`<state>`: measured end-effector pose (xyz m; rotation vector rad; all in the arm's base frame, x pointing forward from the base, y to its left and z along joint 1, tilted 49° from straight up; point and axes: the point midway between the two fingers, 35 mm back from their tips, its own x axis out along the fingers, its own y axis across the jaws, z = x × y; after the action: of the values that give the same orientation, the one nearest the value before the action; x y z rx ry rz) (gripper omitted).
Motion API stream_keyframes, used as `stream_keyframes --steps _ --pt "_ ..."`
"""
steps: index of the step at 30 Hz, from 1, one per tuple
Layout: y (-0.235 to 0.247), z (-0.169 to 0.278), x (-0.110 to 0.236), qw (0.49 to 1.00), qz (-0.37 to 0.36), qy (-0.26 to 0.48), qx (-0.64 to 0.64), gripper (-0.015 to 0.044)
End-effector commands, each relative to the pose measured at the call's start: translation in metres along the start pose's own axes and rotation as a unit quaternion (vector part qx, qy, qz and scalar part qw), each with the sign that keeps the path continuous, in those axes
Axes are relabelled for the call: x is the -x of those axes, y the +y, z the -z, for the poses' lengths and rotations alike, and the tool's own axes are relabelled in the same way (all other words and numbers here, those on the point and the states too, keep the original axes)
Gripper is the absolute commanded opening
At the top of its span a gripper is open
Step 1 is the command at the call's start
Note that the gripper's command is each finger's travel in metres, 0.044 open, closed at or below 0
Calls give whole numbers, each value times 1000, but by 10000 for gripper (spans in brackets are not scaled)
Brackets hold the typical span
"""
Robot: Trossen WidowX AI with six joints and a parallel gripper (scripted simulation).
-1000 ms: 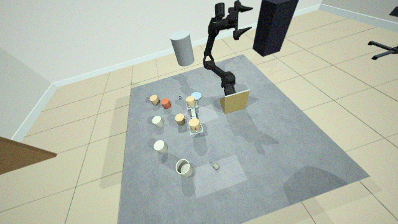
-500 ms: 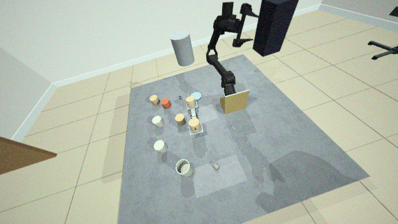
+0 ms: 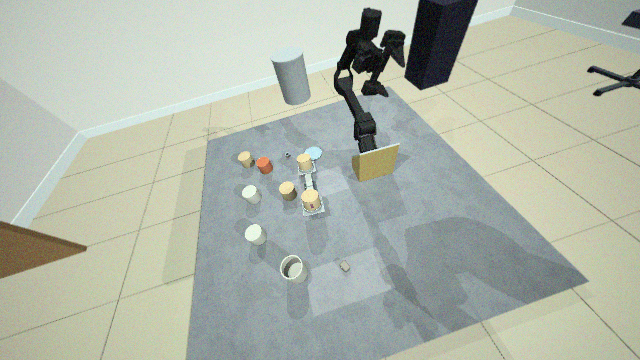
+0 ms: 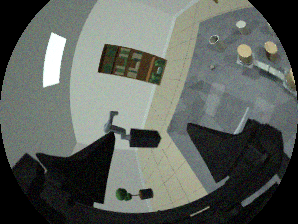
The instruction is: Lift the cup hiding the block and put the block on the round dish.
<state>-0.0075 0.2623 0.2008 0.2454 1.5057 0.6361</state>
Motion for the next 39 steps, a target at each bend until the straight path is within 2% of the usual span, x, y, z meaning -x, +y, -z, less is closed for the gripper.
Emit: stream_keyframes --steps 1,10,19,29,39 --pt "-21 -18 -17 998 54 -38 -9 440" --pt "-73 -58 -44 976 180 -119 -24 440" --pt "-131 -90 -54 932 311 -183 -24 440" --pt "-194 -114 -47 860 456 -231 -4 440" --pt "-249 -126 -27 770 587 -247 39 440"
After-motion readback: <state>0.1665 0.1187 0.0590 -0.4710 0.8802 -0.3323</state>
